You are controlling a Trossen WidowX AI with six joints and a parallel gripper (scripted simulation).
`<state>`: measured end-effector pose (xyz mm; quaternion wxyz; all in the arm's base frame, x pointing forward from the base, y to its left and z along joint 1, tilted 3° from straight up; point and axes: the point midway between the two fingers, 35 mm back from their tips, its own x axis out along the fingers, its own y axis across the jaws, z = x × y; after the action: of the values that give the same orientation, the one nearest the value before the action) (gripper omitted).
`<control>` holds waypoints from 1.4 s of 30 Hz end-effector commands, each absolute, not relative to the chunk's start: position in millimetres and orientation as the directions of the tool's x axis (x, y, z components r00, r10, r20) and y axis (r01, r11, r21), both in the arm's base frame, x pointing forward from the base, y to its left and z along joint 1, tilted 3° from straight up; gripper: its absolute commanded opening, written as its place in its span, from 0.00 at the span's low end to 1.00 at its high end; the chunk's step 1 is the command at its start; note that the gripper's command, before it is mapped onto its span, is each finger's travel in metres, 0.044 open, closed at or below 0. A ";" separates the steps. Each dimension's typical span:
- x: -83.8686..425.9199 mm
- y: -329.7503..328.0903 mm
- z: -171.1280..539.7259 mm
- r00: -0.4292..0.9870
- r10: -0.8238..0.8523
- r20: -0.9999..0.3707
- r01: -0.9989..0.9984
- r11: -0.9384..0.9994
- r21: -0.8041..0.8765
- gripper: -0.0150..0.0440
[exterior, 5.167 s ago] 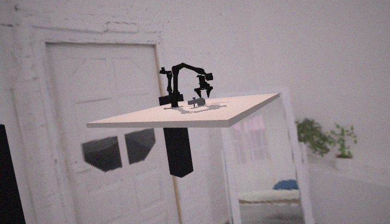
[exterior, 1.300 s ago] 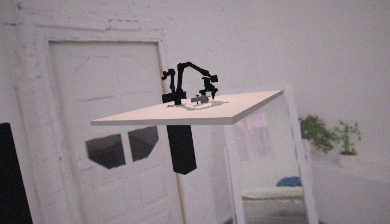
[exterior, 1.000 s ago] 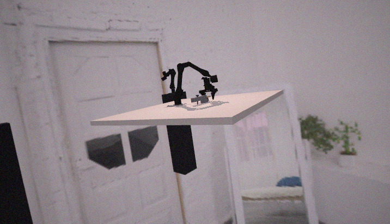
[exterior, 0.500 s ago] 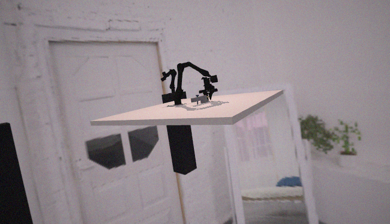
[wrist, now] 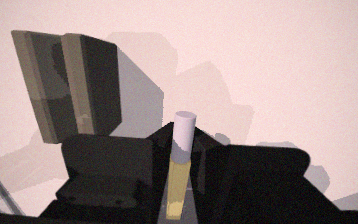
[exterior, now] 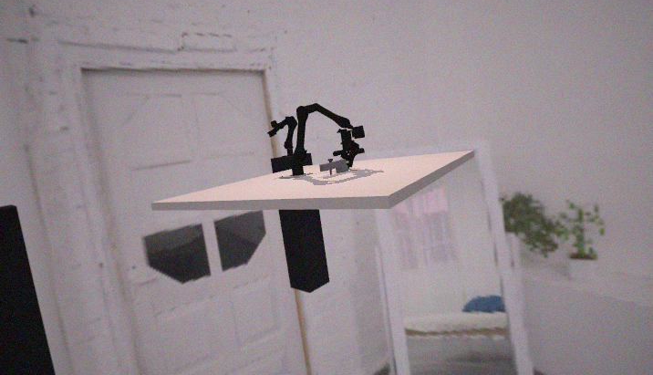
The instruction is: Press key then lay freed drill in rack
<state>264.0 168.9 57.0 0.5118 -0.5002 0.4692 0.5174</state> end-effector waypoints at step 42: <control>261.7 205.9 61.5 0.024 0.063 -0.998 -0.999 -0.040 -0.027 0.25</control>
<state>261.7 201.6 61.9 0.5118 -0.5009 0.4649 0.5206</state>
